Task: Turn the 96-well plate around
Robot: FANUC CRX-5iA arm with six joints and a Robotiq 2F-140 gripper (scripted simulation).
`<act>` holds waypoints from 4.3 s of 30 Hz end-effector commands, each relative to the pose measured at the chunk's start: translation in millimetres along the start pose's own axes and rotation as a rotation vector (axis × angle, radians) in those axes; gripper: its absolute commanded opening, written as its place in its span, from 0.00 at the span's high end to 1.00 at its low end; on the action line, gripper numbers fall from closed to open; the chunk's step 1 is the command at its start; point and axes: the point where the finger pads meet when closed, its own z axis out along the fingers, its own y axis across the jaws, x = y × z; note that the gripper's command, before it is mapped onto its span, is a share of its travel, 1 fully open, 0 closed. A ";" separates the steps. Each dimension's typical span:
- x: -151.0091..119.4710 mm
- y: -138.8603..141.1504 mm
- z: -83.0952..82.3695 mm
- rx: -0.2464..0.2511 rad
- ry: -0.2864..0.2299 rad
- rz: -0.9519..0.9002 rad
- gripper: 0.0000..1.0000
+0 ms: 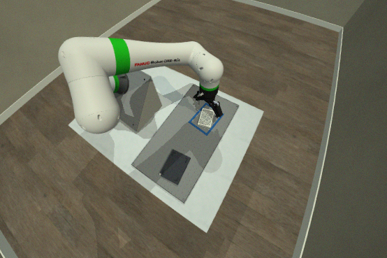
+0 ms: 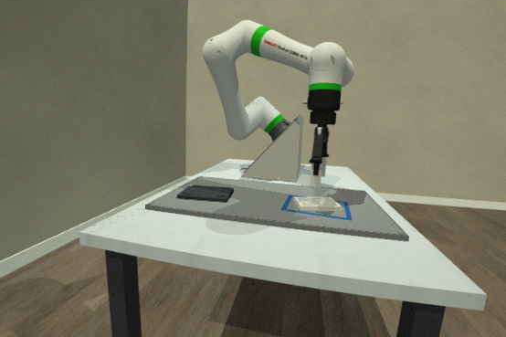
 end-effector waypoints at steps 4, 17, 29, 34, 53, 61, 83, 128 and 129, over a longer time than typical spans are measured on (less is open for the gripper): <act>0.2 0.1 -0.3 0.007 0.002 -0.256 0.00; 0.2 0.1 -0.3 0.007 0.003 -0.460 0.00; 0.2 0.1 -0.3 0.007 0.003 -0.460 0.00; 0.2 0.1 -0.3 0.007 0.003 -0.460 0.00; 0.2 0.1 6.4 0.007 0.003 -0.460 0.00; 0.2 0.0 16.4 0.007 0.003 -0.460 0.00; 0.2 -0.2 49.7 0.007 0.003 -0.460 0.00; 0.2 -0.3 62.2 0.007 0.003 -0.460 1.00; 0.2 -0.3 62.2 0.007 0.003 -0.460 1.00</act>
